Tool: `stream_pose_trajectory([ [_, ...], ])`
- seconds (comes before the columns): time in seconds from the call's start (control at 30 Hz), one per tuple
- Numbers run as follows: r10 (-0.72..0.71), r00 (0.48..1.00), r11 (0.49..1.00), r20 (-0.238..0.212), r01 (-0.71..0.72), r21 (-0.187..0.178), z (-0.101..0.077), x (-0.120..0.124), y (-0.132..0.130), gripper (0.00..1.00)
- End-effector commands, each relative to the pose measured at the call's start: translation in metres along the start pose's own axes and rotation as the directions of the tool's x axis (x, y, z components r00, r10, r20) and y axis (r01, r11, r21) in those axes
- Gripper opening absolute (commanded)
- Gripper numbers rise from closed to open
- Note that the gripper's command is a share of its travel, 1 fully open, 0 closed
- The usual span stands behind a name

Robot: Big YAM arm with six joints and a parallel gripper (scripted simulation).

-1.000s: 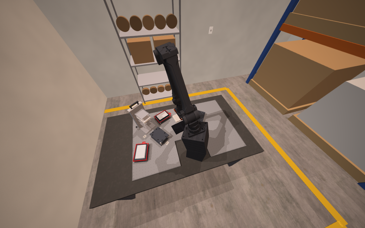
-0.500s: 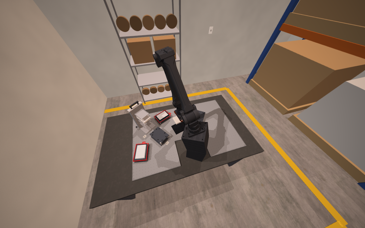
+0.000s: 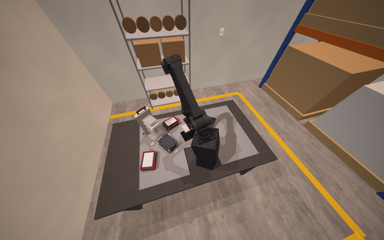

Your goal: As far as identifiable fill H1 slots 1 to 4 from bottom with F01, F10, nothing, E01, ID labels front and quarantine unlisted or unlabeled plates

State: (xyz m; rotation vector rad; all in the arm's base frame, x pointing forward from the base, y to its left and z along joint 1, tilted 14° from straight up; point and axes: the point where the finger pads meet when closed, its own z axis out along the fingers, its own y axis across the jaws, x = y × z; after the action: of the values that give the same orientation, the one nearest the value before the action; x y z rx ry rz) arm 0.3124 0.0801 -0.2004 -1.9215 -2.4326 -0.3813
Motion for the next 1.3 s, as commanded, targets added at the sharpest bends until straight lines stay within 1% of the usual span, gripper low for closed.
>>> stream_pose_trajectory([
  [0.0,0.003,1.0,1.0,0.002,-0.003,-0.001,0.01,0.004,0.0,0.86],
  [0.1,0.003,1.0,1.0,0.002,-0.003,-0.001,0.018,0.004,-0.001,0.86],
  [0.17,0.003,1.0,1.0,0.002,-0.003,-0.001,0.018,0.004,-0.001,0.86],
  [0.63,0.003,1.0,1.0,0.001,-0.003,0.0,0.054,0.004,-0.002,0.86],
  [0.73,0.004,1.0,1.0,0.001,-0.004,0.004,0.053,0.004,-0.005,0.86],
  [0.77,0.005,1.0,1.0,0.001,-0.005,0.002,0.044,0.005,-0.002,0.86],
  [0.83,0.004,1.0,1.0,0.002,-0.004,-0.012,0.044,0.004,0.004,0.86],
  [0.87,0.005,1.0,1.0,0.002,-0.005,-0.011,0.044,0.004,0.005,0.86],
  [0.9,0.006,1.0,1.0,0.002,-0.006,0.004,0.048,0.001,-0.004,0.86],
  [1.27,0.006,1.0,1.0,0.002,-0.006,0.004,0.048,0.0,-0.004,0.86],
])
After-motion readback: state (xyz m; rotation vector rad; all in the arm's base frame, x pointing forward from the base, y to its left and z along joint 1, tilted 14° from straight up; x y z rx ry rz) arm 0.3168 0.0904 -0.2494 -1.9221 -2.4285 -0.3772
